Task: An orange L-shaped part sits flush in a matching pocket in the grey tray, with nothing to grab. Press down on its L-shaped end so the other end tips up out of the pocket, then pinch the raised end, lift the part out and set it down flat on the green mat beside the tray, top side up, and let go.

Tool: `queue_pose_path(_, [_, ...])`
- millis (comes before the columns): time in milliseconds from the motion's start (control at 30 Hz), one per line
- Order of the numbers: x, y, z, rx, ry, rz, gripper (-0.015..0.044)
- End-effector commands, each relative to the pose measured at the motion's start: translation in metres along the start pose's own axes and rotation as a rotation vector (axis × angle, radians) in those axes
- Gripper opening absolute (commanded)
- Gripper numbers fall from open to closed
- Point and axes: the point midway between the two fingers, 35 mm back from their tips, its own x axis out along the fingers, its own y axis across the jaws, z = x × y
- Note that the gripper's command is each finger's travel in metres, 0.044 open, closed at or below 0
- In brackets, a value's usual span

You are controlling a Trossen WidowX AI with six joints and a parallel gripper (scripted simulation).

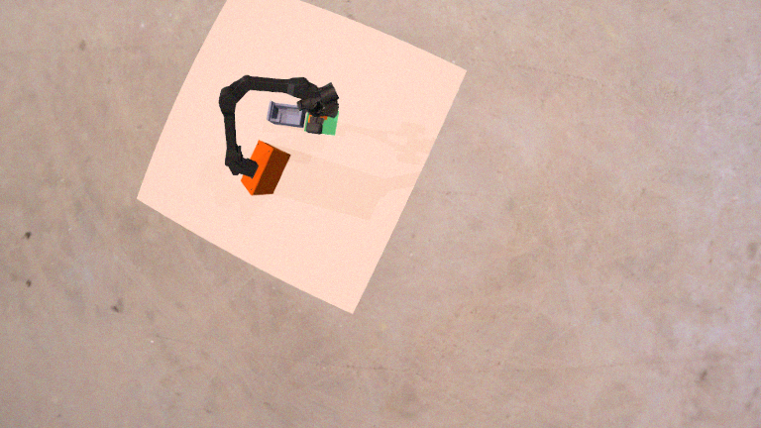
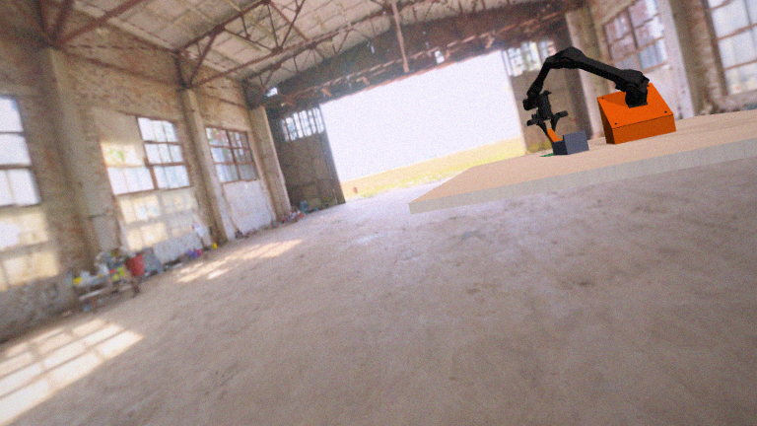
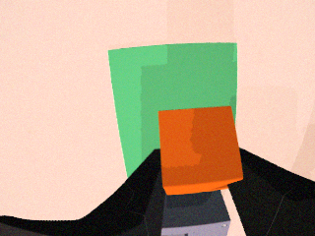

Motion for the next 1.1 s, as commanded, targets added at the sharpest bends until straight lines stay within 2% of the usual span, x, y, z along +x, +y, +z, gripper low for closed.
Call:
queue_pose_path(0, [0.008, 0.0, -0.001, 0.003, 0.005, -0.001, 0.0])
queue_pose_path(433, [0.028, 0.0, -0.002, 0.003, 0.006, -0.001, 0.0])
queue_pose_path(1033, [0.028, -0.001, -0.002, 0.0, 0.004, -0.003, 0.0])
queue_pose_path(1067, [0.028, -0.001, -0.002, 0.0, 0.004, -0.003, 0.0026])
